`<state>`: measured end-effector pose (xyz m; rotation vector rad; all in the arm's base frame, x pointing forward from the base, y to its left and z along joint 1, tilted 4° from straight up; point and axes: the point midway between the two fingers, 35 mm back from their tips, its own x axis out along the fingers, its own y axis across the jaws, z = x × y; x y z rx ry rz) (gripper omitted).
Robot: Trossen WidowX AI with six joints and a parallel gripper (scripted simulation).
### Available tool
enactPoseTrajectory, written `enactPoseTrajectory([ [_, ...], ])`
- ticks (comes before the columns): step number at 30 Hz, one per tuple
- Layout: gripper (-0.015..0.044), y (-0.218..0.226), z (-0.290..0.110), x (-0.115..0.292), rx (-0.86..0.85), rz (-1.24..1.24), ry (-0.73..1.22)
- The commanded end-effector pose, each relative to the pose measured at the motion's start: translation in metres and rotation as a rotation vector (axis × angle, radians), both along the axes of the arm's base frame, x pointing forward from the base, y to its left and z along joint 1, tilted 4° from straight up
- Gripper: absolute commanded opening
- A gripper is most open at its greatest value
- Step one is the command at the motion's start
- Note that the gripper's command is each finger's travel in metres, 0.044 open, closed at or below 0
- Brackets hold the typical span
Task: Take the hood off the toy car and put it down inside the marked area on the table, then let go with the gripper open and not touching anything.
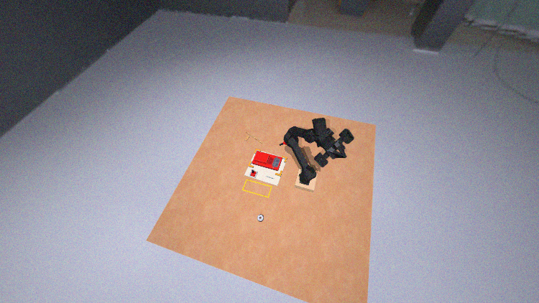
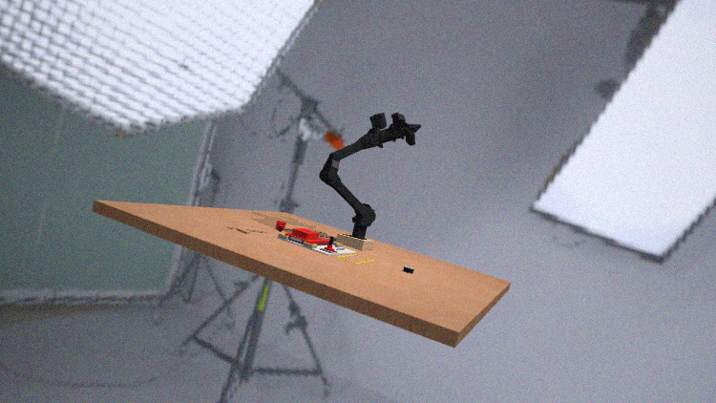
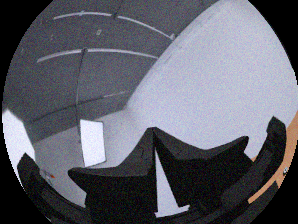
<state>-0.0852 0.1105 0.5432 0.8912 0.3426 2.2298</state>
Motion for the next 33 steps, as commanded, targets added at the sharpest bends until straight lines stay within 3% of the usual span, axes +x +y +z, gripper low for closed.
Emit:
enactPoseTrajectory([
  [1,0.0026,0.001,-0.001,0.0,-0.002,-0.006,-0.005],
  [9,0.0236,0.065,-0.029,-0.003,-0.12,-0.276,-0.196],
  [17,0.044,0.133,-0.069,0.029,-0.302,-0.55,-0.372],
  [25,0.044,0.182,-0.112,0.094,-0.52,-0.791,-0.508],
  [33,0.044,0.202,-0.159,0.178,-0.773,-0.984,-0.596],
])
